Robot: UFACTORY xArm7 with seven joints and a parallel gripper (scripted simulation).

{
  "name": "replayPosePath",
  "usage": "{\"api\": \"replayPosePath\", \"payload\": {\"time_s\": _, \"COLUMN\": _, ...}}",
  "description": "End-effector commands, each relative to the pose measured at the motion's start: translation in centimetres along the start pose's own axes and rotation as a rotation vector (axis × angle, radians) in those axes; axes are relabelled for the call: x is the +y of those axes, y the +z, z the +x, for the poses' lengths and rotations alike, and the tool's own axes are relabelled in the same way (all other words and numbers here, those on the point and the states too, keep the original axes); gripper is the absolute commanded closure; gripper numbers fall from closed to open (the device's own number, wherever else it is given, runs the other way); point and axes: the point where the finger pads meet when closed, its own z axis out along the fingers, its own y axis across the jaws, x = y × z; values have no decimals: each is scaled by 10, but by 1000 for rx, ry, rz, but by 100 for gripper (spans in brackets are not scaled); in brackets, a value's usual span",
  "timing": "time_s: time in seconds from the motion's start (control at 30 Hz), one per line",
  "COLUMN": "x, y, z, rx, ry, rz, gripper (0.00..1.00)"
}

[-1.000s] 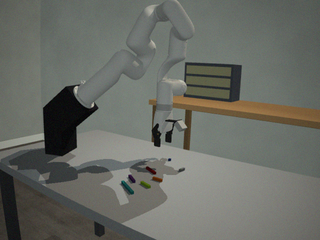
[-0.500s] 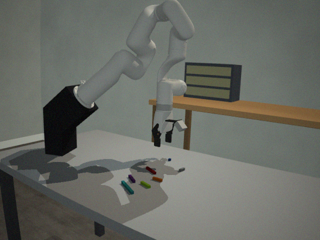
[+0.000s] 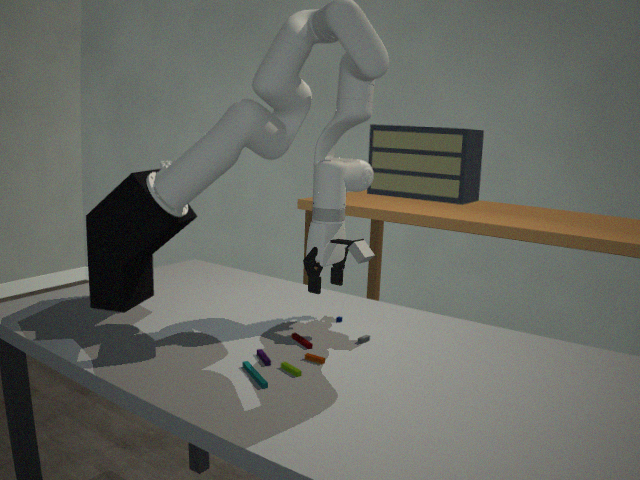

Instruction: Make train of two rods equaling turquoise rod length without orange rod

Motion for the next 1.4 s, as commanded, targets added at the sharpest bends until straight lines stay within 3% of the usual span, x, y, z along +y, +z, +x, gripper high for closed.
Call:
{"api": "replayPosePath", "payload": {"time_s": 0.0, "x": 0, "y": 0, "z": 0, "rx": 1, "ry": 0, "rz": 0, "gripper": 0}}
{"api": "replayPosePath", "payload": {"time_s": 0.4, "x": -8, "y": -3, "z": 10, "rx": 11, "ry": 62, "rz": 19, "gripper": 0}}
{"api": "replayPosePath", "payload": {"time_s": 0.83, "x": -36, "y": -23, "z": 71, "rx": 33, "ry": 510, "rz": 116, "gripper": 0}}
{"api": "replayPosePath", "payload": {"time_s": 1.37, "x": -22, "y": -24, "z": 123, "rx": 0, "ry": 1010, "rz": 129, "gripper": 0}}
